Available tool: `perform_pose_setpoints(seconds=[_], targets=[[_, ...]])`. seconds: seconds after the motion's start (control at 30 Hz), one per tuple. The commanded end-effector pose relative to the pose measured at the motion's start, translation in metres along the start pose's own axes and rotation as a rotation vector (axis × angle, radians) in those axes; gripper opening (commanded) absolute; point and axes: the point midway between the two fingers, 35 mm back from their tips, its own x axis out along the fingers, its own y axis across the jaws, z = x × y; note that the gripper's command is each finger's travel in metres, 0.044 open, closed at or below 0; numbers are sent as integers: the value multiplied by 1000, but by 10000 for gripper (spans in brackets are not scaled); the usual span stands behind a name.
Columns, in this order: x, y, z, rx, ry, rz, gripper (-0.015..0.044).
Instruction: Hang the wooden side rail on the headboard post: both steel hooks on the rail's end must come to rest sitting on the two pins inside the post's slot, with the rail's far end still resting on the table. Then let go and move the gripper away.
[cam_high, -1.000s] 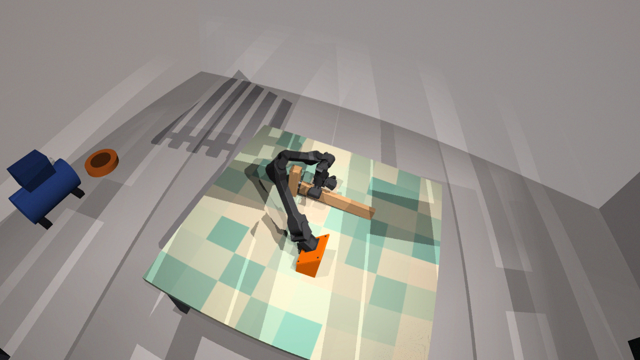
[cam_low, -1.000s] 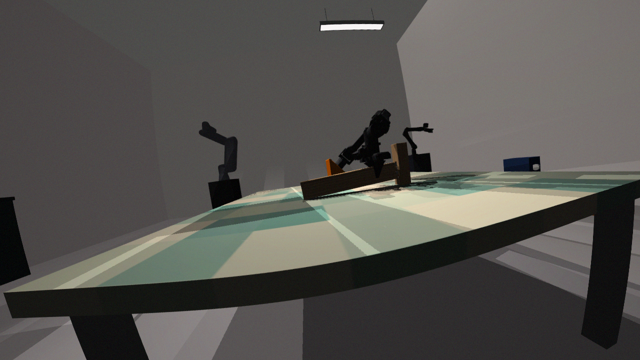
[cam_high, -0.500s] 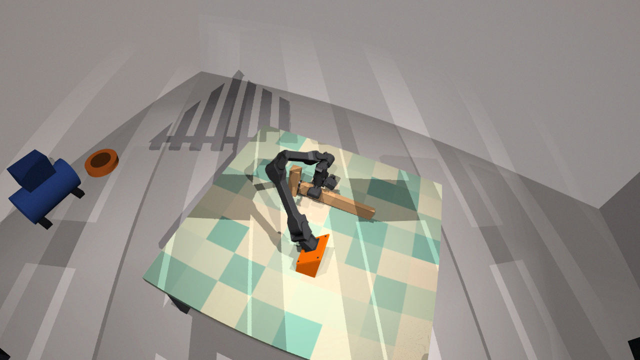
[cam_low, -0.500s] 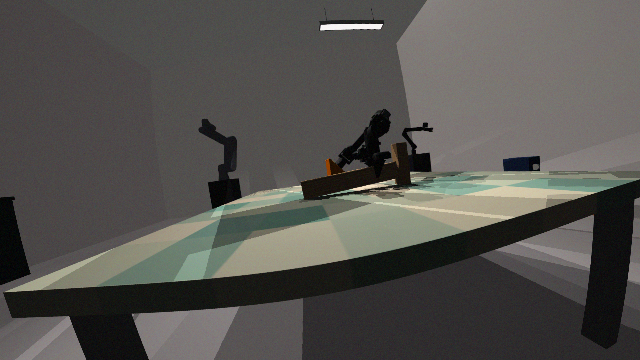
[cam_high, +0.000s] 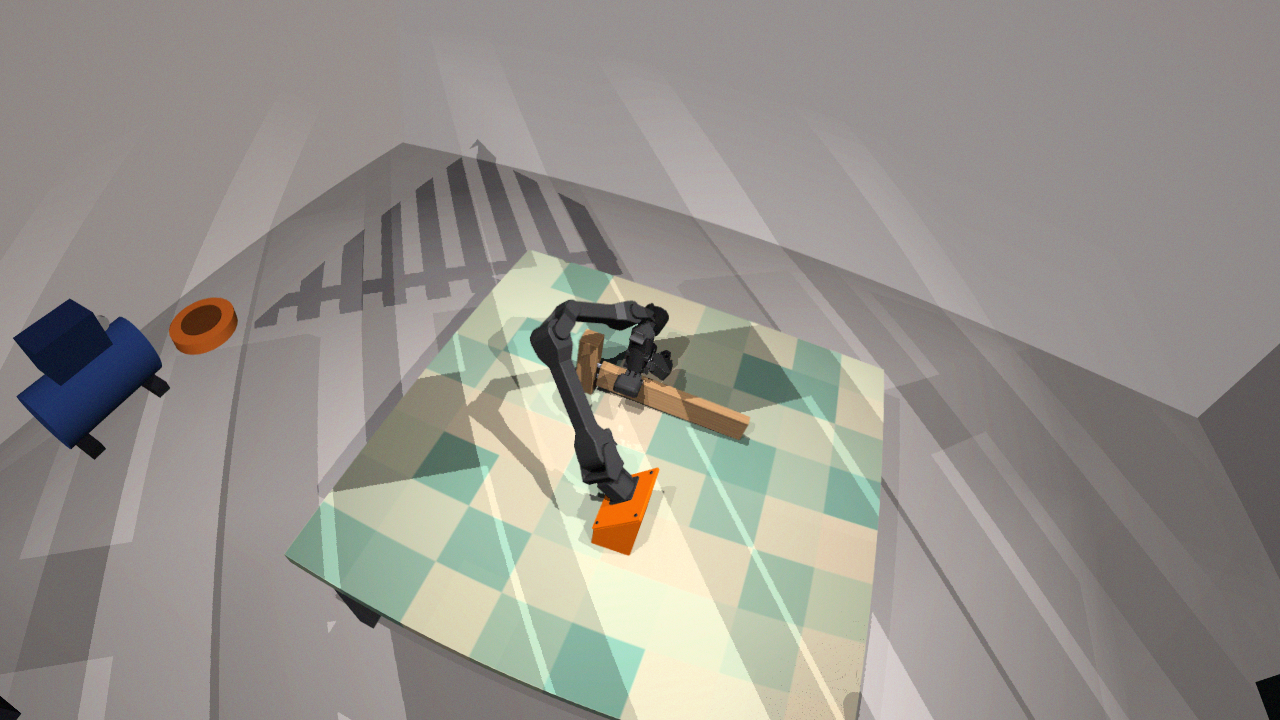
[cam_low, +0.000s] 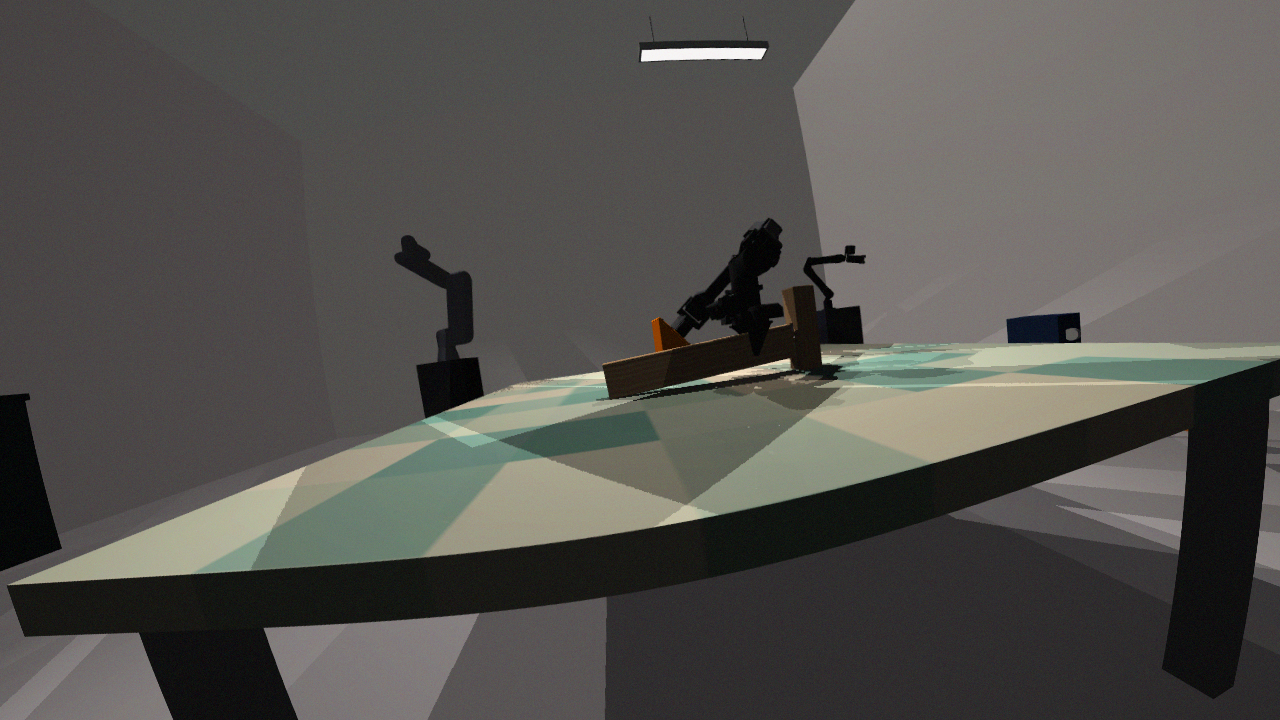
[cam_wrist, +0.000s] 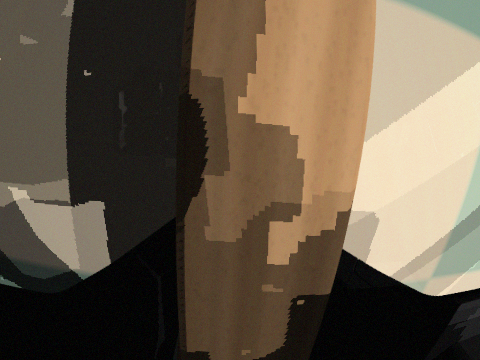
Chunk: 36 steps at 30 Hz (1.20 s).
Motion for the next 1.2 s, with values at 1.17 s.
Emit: perform_pose_setpoints(seconds=[1.17], targets=[[-3, 2, -6, -1, 0, 9, 0]])
